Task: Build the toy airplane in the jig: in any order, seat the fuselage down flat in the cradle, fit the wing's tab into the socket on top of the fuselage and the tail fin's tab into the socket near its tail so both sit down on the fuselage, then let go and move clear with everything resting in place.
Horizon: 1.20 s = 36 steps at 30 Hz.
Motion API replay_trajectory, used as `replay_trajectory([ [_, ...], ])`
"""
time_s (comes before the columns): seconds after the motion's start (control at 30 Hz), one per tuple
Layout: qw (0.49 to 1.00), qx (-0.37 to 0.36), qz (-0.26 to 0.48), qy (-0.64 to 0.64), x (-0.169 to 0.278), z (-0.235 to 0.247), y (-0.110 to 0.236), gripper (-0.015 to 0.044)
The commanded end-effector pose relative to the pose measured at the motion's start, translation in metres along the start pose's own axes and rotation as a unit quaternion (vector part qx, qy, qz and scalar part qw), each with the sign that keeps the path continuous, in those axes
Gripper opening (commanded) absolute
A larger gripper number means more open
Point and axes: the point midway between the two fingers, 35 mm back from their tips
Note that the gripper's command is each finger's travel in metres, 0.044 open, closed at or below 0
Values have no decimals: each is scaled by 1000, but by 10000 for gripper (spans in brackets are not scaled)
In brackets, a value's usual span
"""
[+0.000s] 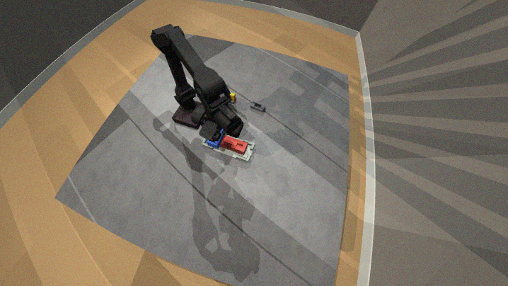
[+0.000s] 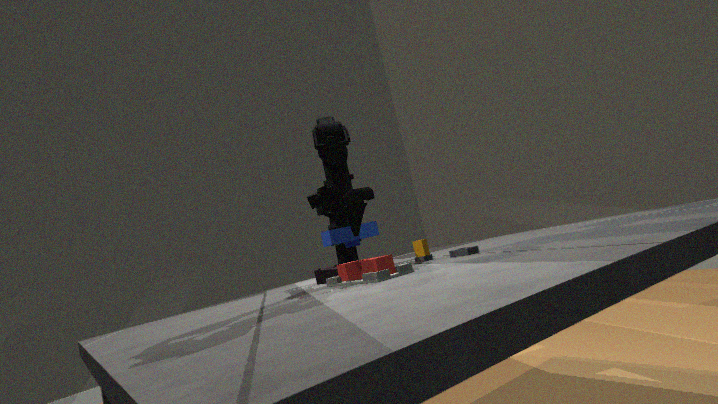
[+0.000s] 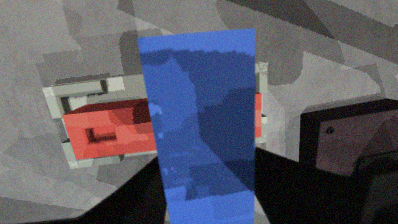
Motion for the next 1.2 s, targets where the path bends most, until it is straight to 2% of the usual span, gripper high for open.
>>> replay_trajectory([
  [0.0,1000,-2,2,-2,1,0,0,197],
  [0.83,1000,-2,2,-2,2,1,-39,197],
  [1.17,1000,-2,2,-2,2,1,-40,197],
])
Point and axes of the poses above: the point midway between the two fingers, 35 mm back from their tips, its own y axis back along the fingers, its own z axis across the jaws, x = y × z, and after that the axes turned 2 degrees about -y, right-handed
